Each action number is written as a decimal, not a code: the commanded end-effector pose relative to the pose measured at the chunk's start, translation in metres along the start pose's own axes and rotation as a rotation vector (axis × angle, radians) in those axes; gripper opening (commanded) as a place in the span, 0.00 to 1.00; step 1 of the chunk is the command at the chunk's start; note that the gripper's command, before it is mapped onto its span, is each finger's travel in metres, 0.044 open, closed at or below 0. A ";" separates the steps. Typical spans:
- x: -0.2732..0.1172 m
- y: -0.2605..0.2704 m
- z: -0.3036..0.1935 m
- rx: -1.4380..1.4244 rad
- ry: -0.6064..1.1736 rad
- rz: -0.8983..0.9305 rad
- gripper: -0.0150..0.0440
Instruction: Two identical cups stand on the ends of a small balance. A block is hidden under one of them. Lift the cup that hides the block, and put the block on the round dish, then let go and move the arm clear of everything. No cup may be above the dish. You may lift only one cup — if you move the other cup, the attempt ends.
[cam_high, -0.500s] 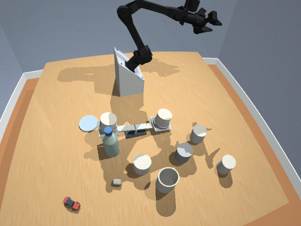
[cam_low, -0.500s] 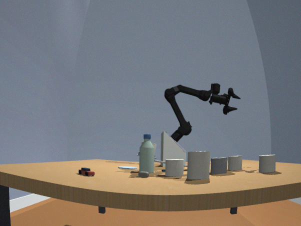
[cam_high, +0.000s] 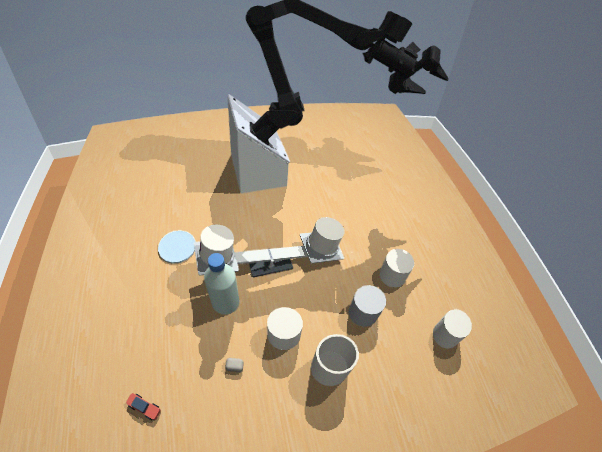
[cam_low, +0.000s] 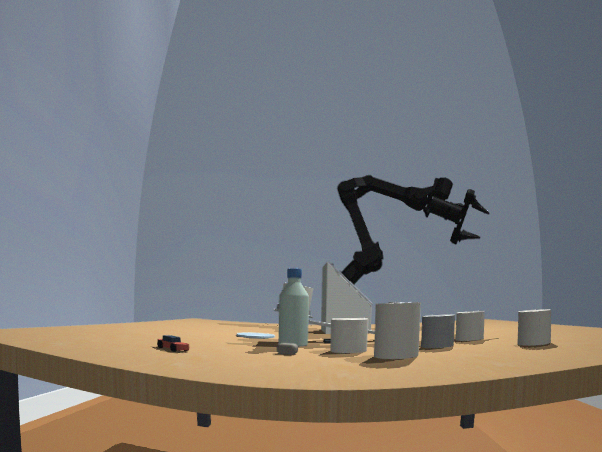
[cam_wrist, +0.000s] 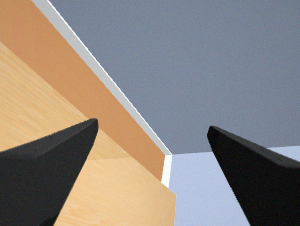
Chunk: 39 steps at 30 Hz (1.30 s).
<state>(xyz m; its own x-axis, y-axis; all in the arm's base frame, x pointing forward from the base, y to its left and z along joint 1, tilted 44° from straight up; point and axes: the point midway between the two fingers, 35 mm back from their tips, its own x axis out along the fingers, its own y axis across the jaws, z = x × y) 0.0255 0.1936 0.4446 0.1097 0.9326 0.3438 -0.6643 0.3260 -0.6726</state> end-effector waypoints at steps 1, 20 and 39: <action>0.010 0.009 -0.029 -0.035 0.098 0.032 1.00; 0.007 0.017 -0.187 -0.026 0.599 0.139 1.00; -0.083 0.012 -0.315 0.246 1.022 0.144 1.00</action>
<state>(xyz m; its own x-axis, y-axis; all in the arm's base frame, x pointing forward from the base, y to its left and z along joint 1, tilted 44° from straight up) 0.2337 0.1818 0.2186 0.5181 0.7116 -0.4745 -0.8173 0.2483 -0.5199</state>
